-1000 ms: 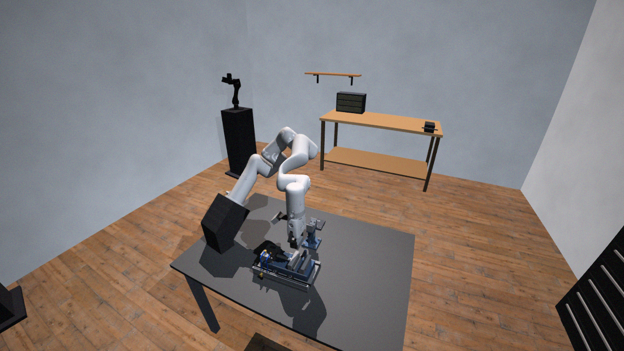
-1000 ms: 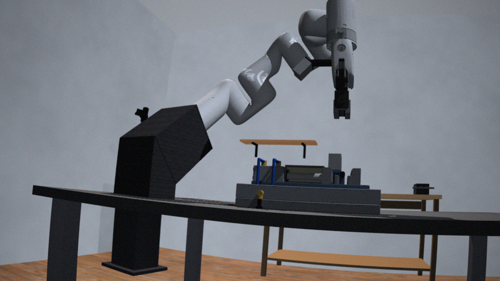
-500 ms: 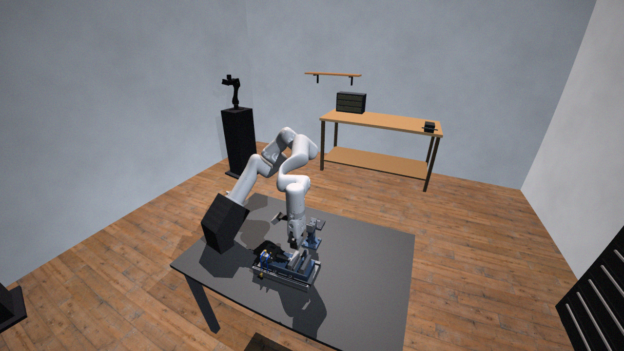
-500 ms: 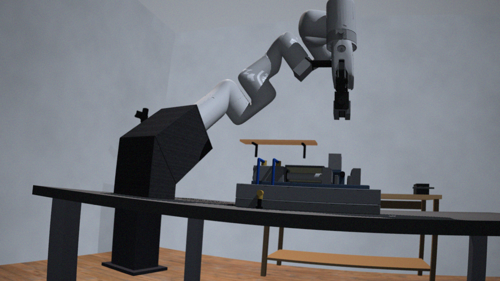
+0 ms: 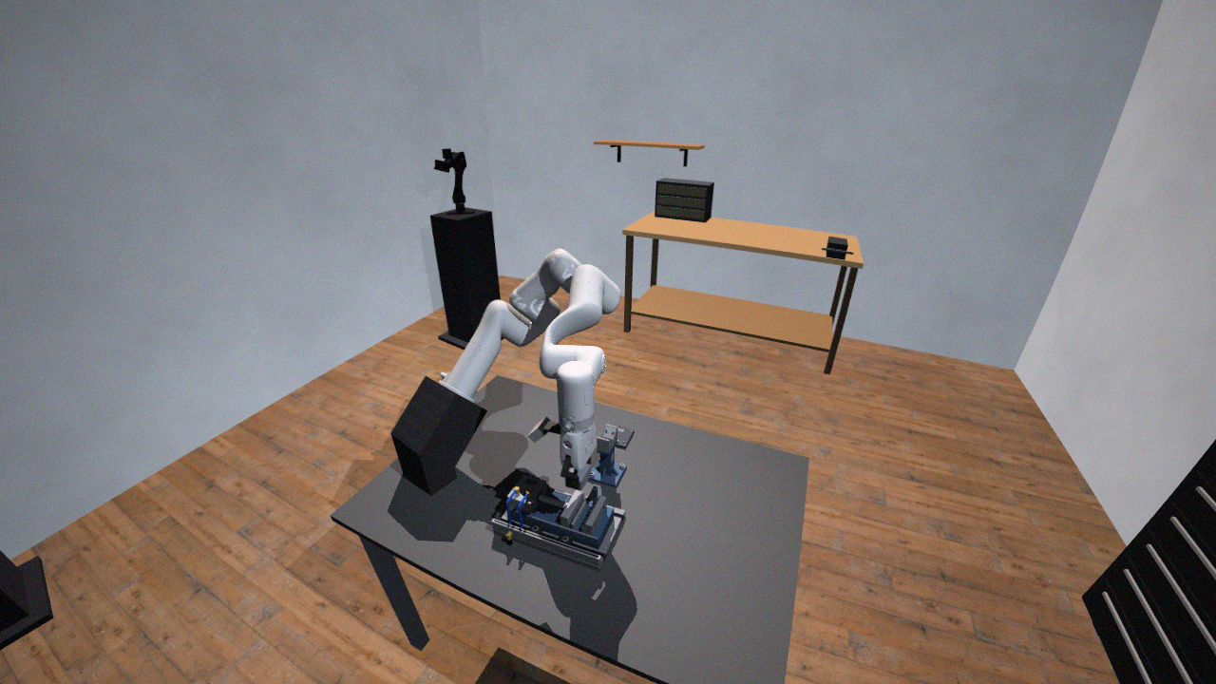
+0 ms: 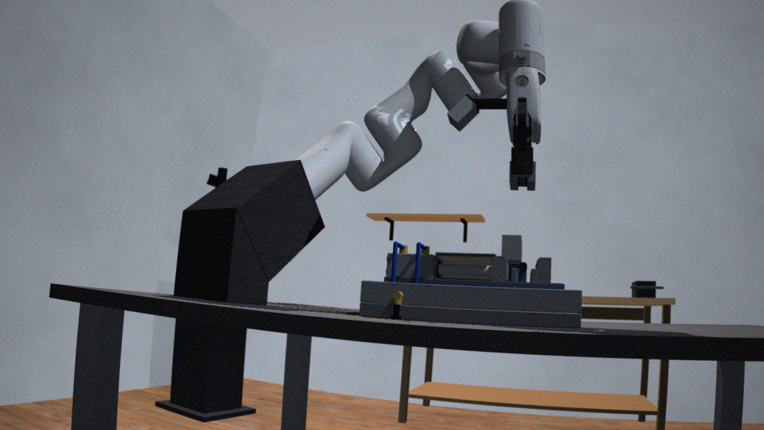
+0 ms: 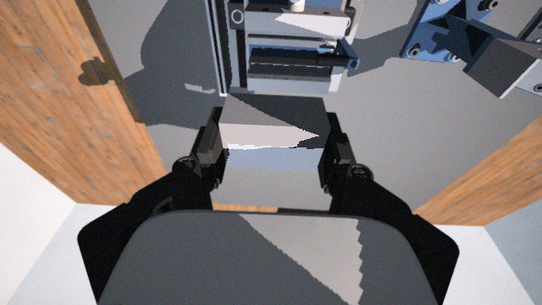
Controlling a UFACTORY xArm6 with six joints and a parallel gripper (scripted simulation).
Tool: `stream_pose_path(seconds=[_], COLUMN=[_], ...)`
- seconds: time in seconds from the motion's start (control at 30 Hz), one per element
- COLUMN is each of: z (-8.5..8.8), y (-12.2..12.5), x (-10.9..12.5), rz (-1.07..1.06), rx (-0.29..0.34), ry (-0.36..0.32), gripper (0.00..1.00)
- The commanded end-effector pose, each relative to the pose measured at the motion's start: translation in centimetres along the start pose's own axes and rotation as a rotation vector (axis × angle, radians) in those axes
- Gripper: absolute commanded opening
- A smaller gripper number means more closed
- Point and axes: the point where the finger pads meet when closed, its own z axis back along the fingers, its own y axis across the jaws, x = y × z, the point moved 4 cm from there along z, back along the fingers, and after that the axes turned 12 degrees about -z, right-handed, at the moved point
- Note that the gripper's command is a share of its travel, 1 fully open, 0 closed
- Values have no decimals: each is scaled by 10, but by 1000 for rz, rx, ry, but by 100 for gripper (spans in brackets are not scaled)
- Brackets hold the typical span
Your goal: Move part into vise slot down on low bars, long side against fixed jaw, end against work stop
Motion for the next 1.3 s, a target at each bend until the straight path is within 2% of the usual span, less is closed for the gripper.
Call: stream_pose_path(seconds=[0.0,1.27], z=[-6,-64], y=[0,-1], x=[1,3], rz=[1,1], rx=[-2,-2], ry=[-4,-4], gripper=[0,0])
